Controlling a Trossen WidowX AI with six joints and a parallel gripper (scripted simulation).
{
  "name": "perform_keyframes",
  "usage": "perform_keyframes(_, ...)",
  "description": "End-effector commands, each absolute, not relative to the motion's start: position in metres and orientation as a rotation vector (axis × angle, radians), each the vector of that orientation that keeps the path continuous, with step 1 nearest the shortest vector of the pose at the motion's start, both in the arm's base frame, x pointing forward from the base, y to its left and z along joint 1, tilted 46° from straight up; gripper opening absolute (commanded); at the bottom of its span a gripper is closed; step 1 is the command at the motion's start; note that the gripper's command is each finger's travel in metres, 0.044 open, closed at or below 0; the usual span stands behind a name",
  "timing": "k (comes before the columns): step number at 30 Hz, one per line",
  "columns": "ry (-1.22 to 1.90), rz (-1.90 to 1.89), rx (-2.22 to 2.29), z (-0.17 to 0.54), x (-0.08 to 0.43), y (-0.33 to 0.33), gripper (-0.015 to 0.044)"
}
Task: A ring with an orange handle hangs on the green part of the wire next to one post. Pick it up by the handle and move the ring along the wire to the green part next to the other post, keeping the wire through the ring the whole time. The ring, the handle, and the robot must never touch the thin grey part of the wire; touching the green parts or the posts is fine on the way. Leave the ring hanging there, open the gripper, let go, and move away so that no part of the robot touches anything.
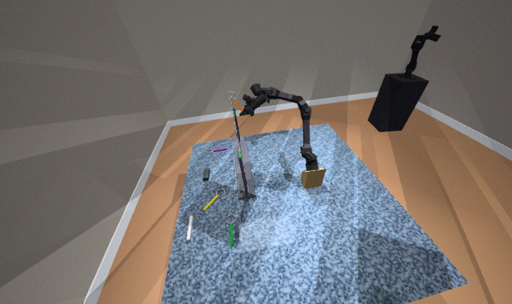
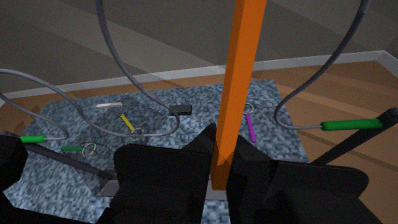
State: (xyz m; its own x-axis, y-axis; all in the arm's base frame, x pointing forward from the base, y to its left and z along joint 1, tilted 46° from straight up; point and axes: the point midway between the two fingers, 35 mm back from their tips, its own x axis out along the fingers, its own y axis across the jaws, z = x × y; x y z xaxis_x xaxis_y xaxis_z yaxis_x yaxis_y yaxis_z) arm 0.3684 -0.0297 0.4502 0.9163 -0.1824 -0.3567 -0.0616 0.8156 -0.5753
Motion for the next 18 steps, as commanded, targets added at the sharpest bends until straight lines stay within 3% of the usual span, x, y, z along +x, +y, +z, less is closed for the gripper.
perform_keyframes(1, 0.405, -0.088, -0.676, 0.4505, 0.3683, -0.0317, -0.015)
perform_keyframes(18, 0.357, -0.155, -0.882, 0.4546, 0.3695, -0.0368, -0.015)
